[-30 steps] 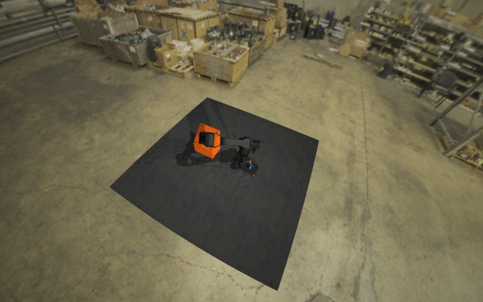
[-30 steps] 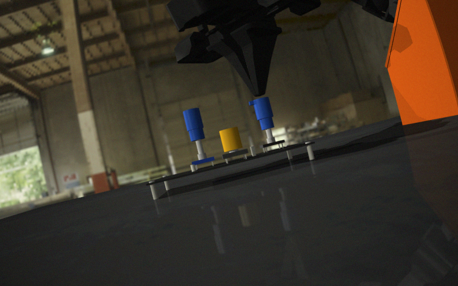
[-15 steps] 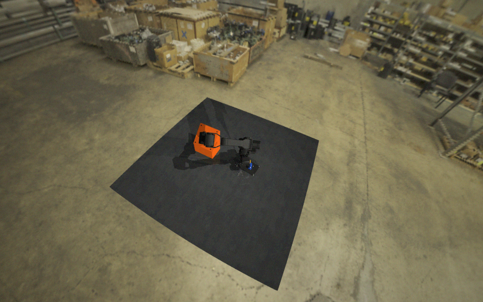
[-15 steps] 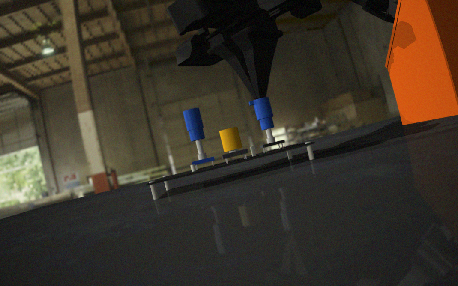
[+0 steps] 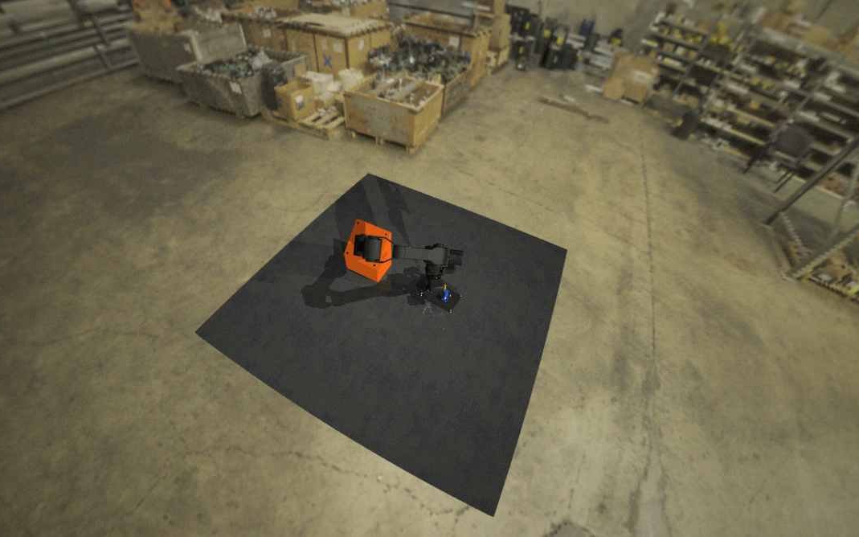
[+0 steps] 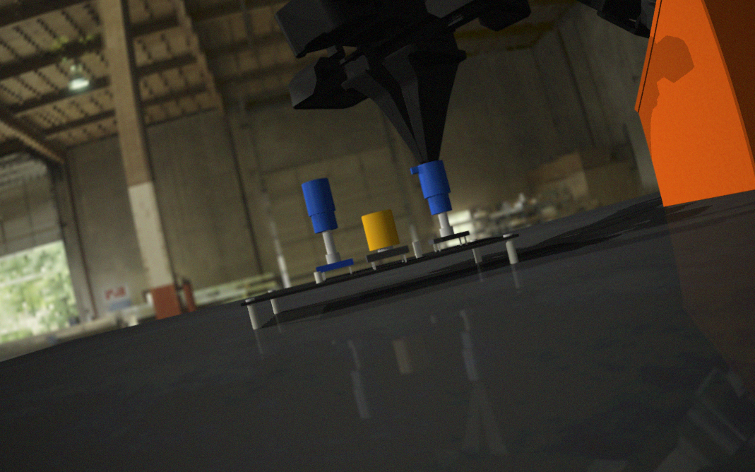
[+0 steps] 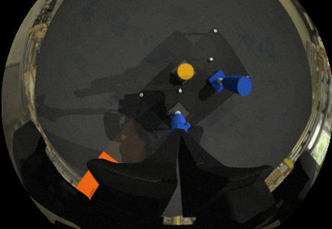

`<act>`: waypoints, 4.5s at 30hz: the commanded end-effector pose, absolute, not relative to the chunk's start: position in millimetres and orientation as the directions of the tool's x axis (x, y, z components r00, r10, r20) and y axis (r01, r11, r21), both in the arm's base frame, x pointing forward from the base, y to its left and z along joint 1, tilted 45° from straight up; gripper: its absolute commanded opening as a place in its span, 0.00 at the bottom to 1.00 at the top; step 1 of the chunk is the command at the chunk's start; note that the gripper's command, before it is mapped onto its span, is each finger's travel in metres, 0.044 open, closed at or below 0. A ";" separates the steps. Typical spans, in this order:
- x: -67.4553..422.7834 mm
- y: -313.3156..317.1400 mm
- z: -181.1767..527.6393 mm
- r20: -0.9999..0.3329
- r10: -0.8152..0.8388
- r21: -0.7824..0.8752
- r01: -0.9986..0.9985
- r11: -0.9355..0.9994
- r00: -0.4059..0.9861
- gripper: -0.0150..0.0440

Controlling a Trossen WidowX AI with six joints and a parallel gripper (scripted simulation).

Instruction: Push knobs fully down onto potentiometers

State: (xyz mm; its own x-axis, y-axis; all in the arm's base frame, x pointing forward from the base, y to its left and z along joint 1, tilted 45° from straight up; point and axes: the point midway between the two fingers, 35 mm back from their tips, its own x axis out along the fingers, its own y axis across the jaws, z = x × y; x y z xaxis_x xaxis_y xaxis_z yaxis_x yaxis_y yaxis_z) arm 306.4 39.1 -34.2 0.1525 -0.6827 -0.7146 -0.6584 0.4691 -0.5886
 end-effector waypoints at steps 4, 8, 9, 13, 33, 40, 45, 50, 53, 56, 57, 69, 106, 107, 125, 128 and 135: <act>306.8 37.2 -35.3 -0.711 -0.686 -0.591 -0.661 0.463 0.155 0.25; 306.9 36.4 -36.1 -0.711 -0.686 -0.591 -0.661 0.463 0.155 0.25; 306.9 36.4 -36.1 -0.711 -0.686 -0.591 -0.661 0.463 0.155 0.25; 306.9 36.4 -36.1 -0.711 -0.686 -0.591 -0.661 0.463 0.155 0.25; 307.6 33.1 -39.5 -0.710 -0.687 -0.591 -0.661 0.462 0.155 0.25; 308.0 31.6 -40.9 -0.710 -0.687 -0.591 -0.661 0.462 0.155 0.25; 308.0 31.6 -40.9 -0.710 -0.687 -0.591 -0.661 0.462 0.155 0.25; 308.4 29.6 -43.0 -0.710 -0.687 -0.591 -0.661 0.462 0.155 0.25; 308.5 29.3 -43.3 -0.710 -0.687 -0.591 -0.661 0.462 0.155 0.25; 308.5 29.3 -43.3 -0.710 -0.687 -0.591 -0.661 0.462 0.155 0.25; 308.5 29.3 -43.3 -0.710 -0.687 -0.591 -0.661 0.462 0.155 0.25; 309.0 26.9 -45.7 -0.710 -0.687 -0.591 -0.661 0.462 0.155 0.25; 310.0 22.1 -50.6 -0.710 -0.687 -0.591 -0.661 0.462 0.155 0.25; 310.1 21.8 -50.9 -0.710 -0.687 -0.591 -0.661 0.462 0.155 0.25; 310.5 20.0 -52.7 -0.710 -0.687 -0.591 -0.661 0.462 0.155 0.25; 310.5 20.0 -52.7 -0.710 -0.687 -0.591 -0.661 0.462 0.155 0.25; 310.5 20.0 -52.7 -0.710 -0.687 -0.591 -0.661 0.462 0.155 0.25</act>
